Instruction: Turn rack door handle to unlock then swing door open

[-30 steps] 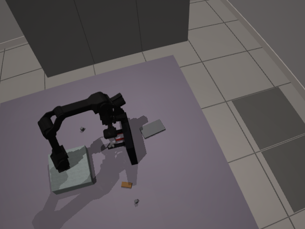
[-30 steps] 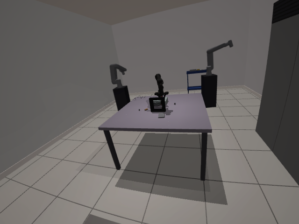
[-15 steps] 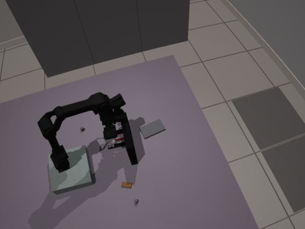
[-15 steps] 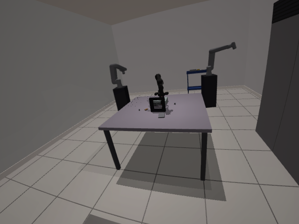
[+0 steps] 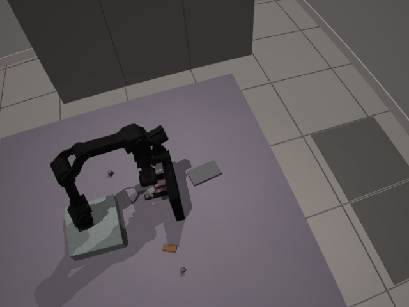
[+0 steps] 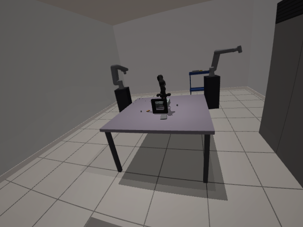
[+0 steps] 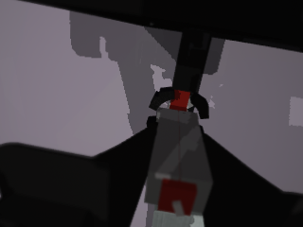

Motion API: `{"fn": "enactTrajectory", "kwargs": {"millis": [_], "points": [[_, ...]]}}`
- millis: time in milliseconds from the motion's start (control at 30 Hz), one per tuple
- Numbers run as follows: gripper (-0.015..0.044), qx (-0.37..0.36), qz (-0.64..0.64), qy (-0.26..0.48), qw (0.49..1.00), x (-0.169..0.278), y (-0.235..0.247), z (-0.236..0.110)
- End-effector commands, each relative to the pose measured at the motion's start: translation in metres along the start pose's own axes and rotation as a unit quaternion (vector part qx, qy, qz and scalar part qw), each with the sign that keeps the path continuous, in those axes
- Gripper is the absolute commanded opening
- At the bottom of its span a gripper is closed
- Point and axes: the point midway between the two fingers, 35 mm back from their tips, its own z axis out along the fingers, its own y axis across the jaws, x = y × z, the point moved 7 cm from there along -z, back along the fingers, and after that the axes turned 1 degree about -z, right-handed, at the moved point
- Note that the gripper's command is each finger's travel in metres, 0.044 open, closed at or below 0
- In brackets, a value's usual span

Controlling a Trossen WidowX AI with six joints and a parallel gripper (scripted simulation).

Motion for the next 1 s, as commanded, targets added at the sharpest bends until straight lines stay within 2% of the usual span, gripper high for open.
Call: {"fn": "enactTrajectory", "kwargs": {"millis": [0, 233, 467, 700, 967], "points": [[0.0022, 0.000, -0.049, 0.002, 0.999, 0.0007, 0.0000, 0.0015], [0.0022, -0.001, -0.220, 0.002, 0.976, 0.0007, 0.0000, 0.0015], [0.0022, -0.001, -0.384, 0.001, 0.923, 0.0008, 0.0000, 0.0015], [0.0022, -0.001, -0.537, 0.001, 0.844, 0.0008, 0.0000, 0.0015], [0.0022, -0.001, -0.691, 0.001, 0.722, 0.0008, 0.0000, 0.0015]]}}
